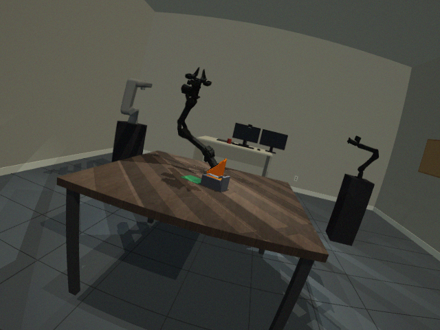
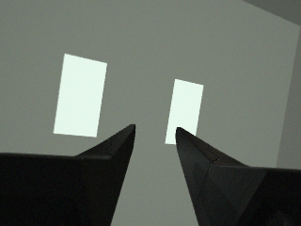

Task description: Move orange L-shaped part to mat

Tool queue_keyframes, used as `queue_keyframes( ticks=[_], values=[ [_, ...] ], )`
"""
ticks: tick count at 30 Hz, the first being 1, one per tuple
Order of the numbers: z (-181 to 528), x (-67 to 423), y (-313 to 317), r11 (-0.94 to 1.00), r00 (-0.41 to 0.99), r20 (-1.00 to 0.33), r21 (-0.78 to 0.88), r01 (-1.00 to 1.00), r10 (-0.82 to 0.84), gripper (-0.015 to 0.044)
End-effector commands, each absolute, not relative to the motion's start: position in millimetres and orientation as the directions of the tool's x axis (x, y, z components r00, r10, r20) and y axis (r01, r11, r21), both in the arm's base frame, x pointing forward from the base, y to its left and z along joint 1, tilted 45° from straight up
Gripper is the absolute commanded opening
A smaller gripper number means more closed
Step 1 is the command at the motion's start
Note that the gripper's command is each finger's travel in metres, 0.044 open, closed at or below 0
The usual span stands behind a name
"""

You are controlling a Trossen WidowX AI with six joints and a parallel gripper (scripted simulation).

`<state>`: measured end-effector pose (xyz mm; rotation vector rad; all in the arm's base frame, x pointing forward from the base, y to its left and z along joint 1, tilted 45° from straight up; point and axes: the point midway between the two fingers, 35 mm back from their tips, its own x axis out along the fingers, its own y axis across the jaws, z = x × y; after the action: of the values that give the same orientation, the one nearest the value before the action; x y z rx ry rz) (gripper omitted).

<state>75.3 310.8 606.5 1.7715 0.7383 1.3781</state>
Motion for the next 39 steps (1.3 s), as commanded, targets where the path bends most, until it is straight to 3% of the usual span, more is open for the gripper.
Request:
queue_keyframes(
  ticks=[1, 6, 11, 16, 21, 25, 30, 39],
  values=[
    [554.7, 111.8, 355.1, -0.349, 0.352, 0.338, 0.936, -0.035, 0.873, 0.0180],
    [457.9, 170.4, 405.9, -0.014, 0.488, 0.017, 1.000, -0.010, 0.872, 0.0180],
    [345.0, 222.3, 425.2, 0.361, 0.582, -0.338, 0.929, 0.080, 0.740, 0.0180],
    [229.2, 265.0, 407.6, 0.689, 0.596, -0.654, 0.690, 0.220, 0.465, 0.0180],
    [121.7, 291.1, 353.8, 0.895, 0.507, -0.859, 0.280, 0.348, 0.072, 0.0180],
    [52.7, 296.4, 291.0, 0.911, 0.358, -0.890, -0.133, 0.389, -0.283, 0.0180],
    [2.1, 288.4, 211.8, 0.749, 0.142, -0.748, -0.592, 0.297, -0.648, 0.0180],
    [-12.2, 289.5, 193.3, 0.715, 0.114, -0.717, -0.643, 0.272, -0.688, 0.0180]
  ],
)
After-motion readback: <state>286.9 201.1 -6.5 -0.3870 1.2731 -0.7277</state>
